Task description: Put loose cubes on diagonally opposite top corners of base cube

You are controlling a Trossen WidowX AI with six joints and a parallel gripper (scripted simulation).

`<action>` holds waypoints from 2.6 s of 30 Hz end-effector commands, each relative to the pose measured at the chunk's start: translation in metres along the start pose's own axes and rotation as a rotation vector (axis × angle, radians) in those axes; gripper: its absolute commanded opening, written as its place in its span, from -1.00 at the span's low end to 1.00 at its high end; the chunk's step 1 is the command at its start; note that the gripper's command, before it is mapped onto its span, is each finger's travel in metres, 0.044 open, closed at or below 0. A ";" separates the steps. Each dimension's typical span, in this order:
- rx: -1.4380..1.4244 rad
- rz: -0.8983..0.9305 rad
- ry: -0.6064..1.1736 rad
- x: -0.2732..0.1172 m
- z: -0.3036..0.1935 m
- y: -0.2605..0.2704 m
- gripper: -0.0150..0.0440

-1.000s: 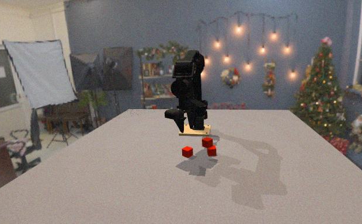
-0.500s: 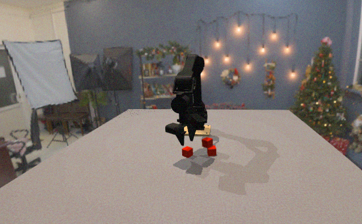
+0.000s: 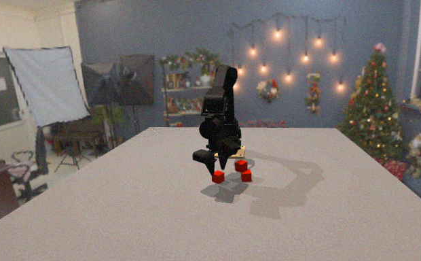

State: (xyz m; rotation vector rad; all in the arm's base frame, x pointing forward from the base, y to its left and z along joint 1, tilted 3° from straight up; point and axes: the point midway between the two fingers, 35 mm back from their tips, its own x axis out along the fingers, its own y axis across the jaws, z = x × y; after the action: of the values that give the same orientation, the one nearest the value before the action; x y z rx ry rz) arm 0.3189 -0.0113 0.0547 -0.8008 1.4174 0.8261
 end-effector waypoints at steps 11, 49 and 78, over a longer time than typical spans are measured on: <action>-0.003 0.009 0.006 0.021 -0.001 0.002 0.23; 0.011 -0.004 0.006 -0.048 0.002 -0.006 -0.14; 0.000 0.009 0.003 -0.086 0.026 0.015 -0.14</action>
State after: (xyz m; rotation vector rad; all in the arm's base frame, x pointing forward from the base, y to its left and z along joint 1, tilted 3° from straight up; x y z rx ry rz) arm 0.3206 0.0062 0.1420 -0.8005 1.4268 0.8282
